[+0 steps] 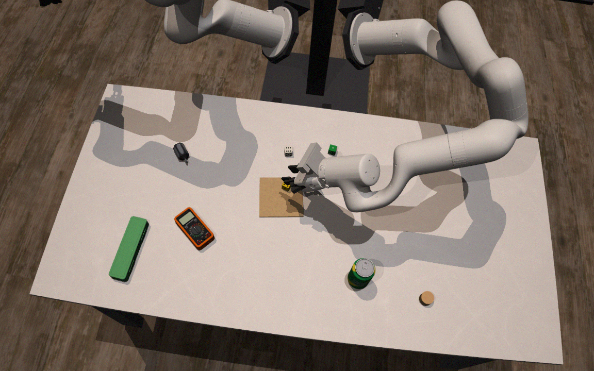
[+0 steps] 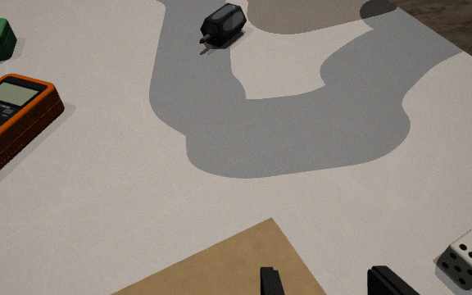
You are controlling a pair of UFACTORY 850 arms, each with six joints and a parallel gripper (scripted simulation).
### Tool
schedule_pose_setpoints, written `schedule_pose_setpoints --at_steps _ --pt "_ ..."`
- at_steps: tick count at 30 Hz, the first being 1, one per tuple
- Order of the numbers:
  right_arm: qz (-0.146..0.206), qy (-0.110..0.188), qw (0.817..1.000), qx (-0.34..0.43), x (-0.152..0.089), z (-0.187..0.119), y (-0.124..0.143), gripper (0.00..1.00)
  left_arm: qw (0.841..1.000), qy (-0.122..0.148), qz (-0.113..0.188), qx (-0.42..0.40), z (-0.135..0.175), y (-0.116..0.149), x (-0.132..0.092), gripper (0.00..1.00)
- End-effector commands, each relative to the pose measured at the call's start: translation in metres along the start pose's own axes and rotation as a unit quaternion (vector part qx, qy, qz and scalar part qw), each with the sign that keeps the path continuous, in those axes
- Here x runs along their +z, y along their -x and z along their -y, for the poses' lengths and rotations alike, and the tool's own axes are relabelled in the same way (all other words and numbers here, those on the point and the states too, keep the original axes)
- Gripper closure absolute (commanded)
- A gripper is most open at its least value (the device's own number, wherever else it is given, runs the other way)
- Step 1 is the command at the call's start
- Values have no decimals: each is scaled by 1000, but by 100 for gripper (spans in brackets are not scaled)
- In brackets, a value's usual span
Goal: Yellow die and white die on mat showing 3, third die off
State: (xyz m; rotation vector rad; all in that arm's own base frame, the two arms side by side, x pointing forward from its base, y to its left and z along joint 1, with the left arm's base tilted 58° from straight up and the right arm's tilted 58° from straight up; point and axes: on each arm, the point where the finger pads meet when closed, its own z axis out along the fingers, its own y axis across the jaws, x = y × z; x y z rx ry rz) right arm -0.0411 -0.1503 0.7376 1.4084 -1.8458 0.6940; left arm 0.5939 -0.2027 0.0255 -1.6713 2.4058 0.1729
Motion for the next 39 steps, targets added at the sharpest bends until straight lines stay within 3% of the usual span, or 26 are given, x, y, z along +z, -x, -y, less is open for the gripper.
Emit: schedule_pose_setpoints --at_steps 1,18,39 --pt "-1 0 1000 0 -1 0 0 0 1000 0 -1 0 1 0 -1 57" --pt "-1 0 1000 0 -1 0 0 0 1000 0 -1 0 1 4 3 57" --pt "-1 0 1000 0 -1 0 0 0 1000 0 -1 0 1 26 26 57"
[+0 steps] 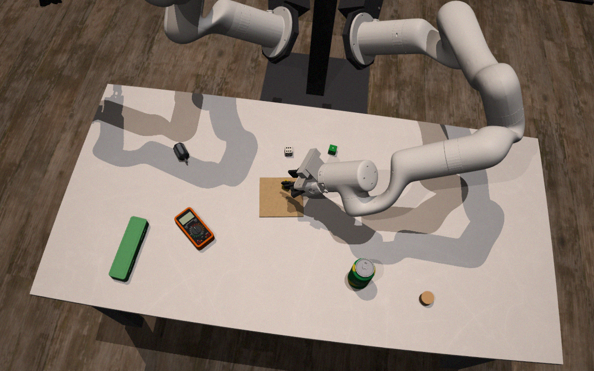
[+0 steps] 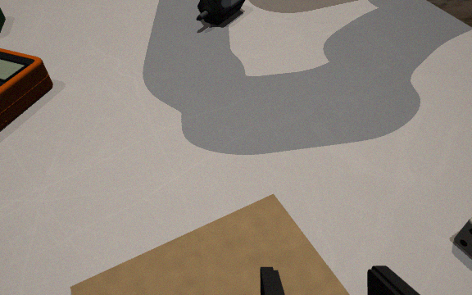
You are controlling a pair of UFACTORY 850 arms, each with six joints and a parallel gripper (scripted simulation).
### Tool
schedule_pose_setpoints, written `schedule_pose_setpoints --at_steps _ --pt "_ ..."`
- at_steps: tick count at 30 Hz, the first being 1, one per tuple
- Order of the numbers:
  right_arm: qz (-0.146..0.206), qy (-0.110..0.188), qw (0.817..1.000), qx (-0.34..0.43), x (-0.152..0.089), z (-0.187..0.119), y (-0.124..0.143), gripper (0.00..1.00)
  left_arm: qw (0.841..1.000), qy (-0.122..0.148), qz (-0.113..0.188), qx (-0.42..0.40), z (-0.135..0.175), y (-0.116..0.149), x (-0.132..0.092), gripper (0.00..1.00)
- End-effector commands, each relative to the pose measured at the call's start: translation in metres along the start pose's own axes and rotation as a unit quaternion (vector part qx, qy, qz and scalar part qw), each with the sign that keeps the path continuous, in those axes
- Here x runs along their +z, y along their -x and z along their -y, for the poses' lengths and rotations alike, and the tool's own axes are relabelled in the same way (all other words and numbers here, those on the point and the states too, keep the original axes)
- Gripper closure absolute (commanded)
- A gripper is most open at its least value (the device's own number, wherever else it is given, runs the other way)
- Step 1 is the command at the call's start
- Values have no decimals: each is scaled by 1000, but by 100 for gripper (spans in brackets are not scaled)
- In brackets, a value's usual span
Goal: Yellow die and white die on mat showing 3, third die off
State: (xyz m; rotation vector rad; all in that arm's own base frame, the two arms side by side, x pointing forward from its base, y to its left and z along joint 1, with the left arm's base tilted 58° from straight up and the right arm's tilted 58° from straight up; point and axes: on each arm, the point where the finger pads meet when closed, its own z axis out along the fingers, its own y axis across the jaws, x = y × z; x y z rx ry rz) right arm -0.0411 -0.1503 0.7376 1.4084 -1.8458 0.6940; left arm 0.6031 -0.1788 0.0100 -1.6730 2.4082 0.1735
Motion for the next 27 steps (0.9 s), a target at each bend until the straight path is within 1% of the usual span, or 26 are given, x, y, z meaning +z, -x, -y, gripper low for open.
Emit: schedule_pose_setpoints --at_steps 1,8,27 --pt "-1 0 1000 0 -1 0 0 0 1000 -1 0 0 1 6 6 57" --pt "-1 0 1000 0 -1 0 0 0 1000 -1 0 0 1 15 15 57" --pt "-1 0 1000 0 -1 0 0 0 1000 -1 0 0 1 27 27 57"
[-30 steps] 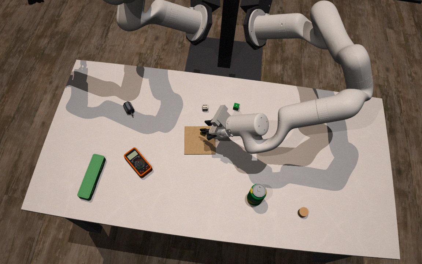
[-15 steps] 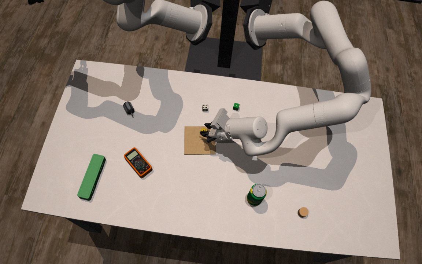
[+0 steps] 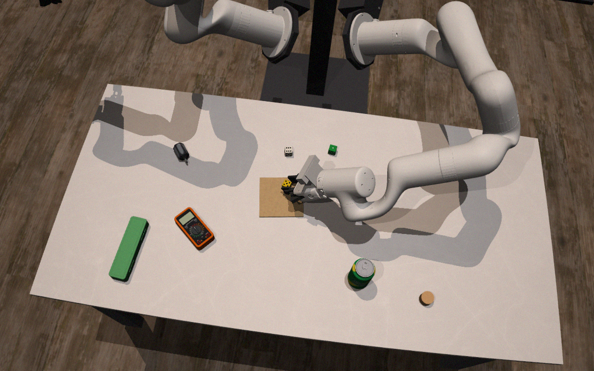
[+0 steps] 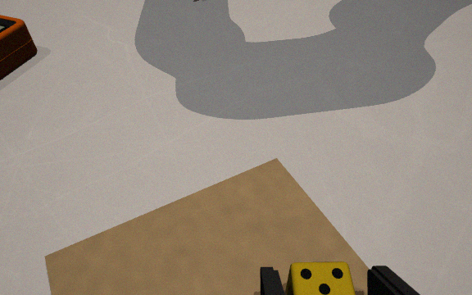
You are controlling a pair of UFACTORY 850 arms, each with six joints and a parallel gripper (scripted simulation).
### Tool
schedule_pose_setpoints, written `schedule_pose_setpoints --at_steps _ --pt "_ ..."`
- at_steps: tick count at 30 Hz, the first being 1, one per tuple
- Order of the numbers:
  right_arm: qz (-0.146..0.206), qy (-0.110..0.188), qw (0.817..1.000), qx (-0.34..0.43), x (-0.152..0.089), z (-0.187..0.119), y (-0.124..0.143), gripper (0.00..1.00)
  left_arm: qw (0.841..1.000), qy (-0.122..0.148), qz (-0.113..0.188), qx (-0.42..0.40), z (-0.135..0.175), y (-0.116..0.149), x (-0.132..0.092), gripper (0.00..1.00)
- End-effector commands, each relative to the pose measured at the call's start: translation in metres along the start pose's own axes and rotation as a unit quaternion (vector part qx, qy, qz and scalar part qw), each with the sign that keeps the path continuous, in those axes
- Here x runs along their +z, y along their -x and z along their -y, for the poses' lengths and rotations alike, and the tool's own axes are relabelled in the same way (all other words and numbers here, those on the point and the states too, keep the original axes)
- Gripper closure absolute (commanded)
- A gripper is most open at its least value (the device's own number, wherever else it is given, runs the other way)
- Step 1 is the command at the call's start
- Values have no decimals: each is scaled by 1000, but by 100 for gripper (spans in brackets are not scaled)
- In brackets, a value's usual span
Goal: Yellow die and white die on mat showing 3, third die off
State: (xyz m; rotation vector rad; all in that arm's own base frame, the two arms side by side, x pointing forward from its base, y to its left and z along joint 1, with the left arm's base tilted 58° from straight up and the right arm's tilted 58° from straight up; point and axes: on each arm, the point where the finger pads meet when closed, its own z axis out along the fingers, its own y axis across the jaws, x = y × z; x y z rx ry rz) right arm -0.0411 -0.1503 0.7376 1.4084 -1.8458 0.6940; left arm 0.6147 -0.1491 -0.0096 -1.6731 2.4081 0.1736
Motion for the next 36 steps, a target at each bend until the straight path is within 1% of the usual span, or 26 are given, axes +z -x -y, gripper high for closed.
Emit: schedule_pose_setpoints --at_steps 1,26,27,36 --pt "-1 0 1000 0 -1 0 0 0 1000 -1 0 0 1 1 1 57" --pt "-1 0 1000 0 -1 0 0 0 1000 -1 0 0 1 1 1 57" --pt "-1 0 1000 0 -1 0 0 0 1000 -1 0 0 1 1 1 78" --pt "-1 0 1000 0 -1 0 0 0 1000 -1 0 0 1 1 1 78"
